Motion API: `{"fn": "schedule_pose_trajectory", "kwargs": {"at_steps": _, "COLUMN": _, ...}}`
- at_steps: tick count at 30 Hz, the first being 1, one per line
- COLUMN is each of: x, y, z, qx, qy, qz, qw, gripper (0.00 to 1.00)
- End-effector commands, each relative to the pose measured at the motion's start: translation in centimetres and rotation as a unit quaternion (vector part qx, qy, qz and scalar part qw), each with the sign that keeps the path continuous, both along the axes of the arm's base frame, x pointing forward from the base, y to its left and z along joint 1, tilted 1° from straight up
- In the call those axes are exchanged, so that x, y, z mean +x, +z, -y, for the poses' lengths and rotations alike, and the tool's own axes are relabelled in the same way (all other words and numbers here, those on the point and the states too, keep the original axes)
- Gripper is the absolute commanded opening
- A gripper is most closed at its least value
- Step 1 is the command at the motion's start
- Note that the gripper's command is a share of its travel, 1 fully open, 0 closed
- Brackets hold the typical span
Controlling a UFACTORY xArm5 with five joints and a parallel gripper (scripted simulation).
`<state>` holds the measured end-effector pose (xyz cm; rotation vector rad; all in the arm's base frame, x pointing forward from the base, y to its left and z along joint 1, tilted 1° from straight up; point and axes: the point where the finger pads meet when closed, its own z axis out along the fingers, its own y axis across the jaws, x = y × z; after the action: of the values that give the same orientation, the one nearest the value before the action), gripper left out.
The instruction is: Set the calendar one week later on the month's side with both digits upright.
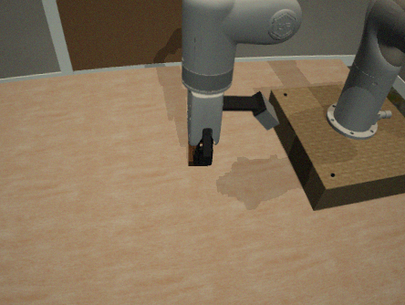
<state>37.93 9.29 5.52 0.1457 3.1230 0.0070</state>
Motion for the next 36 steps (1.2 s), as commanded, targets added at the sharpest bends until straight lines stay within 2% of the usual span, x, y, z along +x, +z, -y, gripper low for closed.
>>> {"fn": "schedule_pose_trajectory", "kwargs": {"at_steps": 1, "x": -0.3, "y": 0.8, "z": 5.2, "qx": -0.001, "qy": -0.009, "qz": 0.003, "qw": 1.000, "gripper": 0.29}}
{"fn": "schedule_pose_trajectory", "kwargs": {"at_steps": 4, "x": -0.3, "y": 0.8, "z": 5.2, "qx": -0.001, "qy": -0.009, "qz": 0.003, "qw": 1.000, "gripper": 0.29}}
{"fn": "schedule_pose_trajectory", "kwargs": {"at_steps": 7, "x": -1.0, "y": 1.2, "z": 8.7, "qx": -0.001, "qy": -0.015, "qz": 0.003, "qw": 1.000, "gripper": 0.29}}
{"fn": "schedule_pose_trajectory", "kwargs": {"at_steps": 24, "x": -1.0, "y": 1.1, "z": 8.8, "qx": -0.001, "qy": -0.015, "qz": 0.003, "qw": 1.000, "gripper": 0.29}}
{"fn": "schedule_pose_trajectory", "kwargs": {"at_steps": 30, "x": -1.0, "y": 0.1, "z": 8.8, "qx": -0.001, "qy": -0.015, "qz": 0.003, "qw": 1.000, "gripper": 0.29}}
{"fn": "schedule_pose_trajectory", "kwargs": {"at_steps": 36, "x": -1.0, "y": -1.6, "z": 8.8, "qx": -0.001, "qy": -0.015, "qz": 0.003, "qw": 1.000, "gripper": 0.29}}
